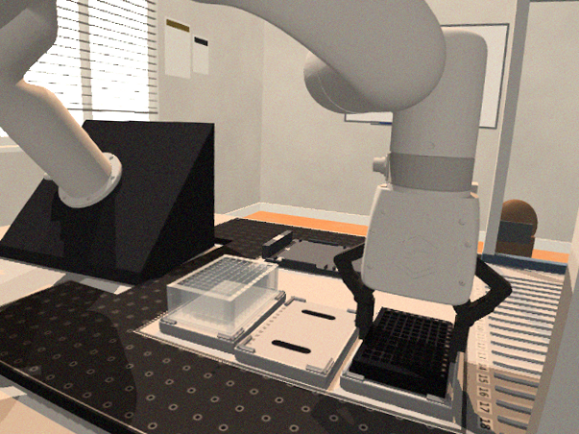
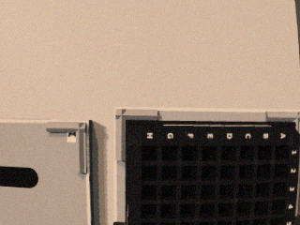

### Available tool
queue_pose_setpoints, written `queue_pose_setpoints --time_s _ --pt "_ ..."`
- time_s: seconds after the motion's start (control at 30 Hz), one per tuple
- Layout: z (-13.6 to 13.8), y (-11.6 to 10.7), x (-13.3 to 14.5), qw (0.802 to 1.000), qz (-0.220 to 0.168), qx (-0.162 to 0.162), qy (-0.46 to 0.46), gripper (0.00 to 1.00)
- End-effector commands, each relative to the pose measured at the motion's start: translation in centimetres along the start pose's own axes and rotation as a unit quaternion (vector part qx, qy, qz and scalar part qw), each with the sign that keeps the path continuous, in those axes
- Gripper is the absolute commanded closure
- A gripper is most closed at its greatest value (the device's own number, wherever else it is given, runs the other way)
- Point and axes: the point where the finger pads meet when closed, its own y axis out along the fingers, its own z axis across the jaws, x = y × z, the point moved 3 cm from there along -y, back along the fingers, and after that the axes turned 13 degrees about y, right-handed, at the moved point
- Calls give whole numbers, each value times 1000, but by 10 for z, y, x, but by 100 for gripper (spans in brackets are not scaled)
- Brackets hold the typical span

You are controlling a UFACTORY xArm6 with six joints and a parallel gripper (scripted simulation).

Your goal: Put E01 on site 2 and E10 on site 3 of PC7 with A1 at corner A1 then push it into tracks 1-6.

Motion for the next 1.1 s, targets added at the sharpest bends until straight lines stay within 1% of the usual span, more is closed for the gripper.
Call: queue_pose_setpoints --time_s 0.0,0.87,1.07 --pt "1 -2 0 1000 1 2 1 100" --pt "1 -2 0 1000 1 2 1 100" --pt "1 -5 0 1000 1 2 1 100"
